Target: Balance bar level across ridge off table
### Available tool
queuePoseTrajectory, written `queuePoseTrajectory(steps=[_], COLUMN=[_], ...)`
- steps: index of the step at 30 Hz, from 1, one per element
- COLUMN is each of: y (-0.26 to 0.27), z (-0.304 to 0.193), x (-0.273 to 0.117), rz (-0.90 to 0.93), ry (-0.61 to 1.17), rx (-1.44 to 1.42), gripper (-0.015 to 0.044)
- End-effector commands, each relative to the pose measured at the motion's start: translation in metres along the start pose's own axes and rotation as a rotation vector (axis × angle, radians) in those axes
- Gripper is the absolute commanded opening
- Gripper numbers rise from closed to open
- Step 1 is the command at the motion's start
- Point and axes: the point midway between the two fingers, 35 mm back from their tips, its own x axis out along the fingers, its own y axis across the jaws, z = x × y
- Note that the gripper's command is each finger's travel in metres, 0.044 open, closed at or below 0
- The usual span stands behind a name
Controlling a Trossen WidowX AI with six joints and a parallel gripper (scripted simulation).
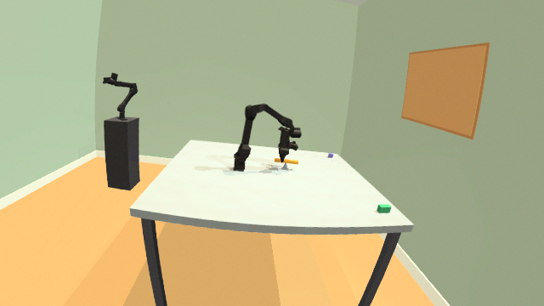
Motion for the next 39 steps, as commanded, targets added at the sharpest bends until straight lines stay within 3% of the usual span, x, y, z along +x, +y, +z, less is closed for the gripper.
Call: queuePoseTrajectory(steps=[1,4,12,39], y=[0.0,0.0,0.0,0.0], z=[0.0,0.001,0.0,0.0], x=[0.0,-0.008,-0.098,-0.1], rz=[-0.001,-0.001,-0.001,-0.001], ry=[0.0,0.0,0.0,0.0], rx=[0.0,0.0,0.0,0.0], gripper=[0.044,0.044,0.044,0.044])
